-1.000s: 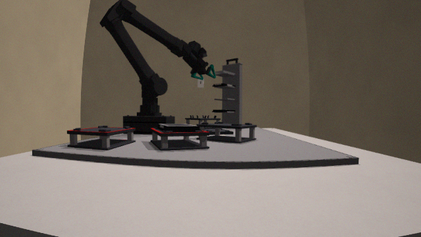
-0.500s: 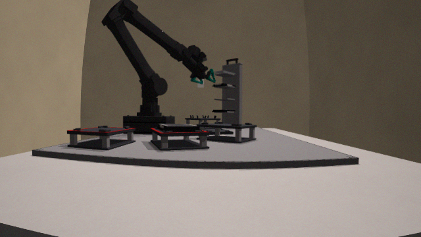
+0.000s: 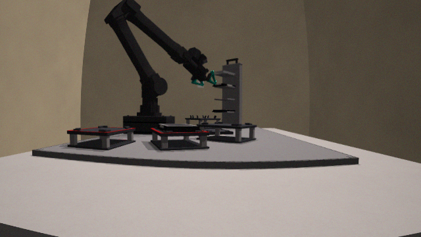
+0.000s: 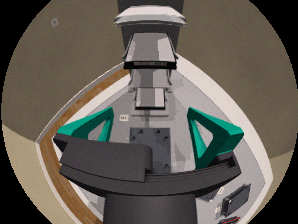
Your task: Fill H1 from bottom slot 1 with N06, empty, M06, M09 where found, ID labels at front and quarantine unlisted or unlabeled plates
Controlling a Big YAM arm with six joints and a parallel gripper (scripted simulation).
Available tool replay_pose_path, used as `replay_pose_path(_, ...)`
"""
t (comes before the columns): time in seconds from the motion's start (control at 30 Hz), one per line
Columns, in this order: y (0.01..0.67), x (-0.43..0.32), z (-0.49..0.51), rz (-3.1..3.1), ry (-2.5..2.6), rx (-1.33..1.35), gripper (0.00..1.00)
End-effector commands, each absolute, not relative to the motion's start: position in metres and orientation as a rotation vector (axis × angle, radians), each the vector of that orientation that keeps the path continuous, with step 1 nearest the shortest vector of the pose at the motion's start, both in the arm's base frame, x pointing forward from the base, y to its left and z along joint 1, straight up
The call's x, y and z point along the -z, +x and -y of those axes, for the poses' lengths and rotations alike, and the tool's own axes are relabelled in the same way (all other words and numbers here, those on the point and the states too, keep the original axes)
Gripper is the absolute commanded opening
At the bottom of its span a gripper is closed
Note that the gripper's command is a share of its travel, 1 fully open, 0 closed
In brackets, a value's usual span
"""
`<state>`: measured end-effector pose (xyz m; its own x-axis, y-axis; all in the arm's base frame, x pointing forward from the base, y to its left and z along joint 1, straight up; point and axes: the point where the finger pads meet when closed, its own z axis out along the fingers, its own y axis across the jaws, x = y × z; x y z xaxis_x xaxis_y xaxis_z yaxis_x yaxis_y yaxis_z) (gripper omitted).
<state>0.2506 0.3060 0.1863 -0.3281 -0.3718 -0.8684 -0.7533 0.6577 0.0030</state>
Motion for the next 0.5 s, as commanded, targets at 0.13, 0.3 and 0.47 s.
replay_pose_path(0.13,0.263,-0.201,-0.320,-1.901,-0.859,-0.530,1.00)
replay_pose_path(0.3,0.278,-0.223,-0.334,-1.864,-0.839,-0.542,1.00)
replay_pose_path(0.47,0.283,-0.221,-0.340,-1.863,-0.844,-0.541,1.00)
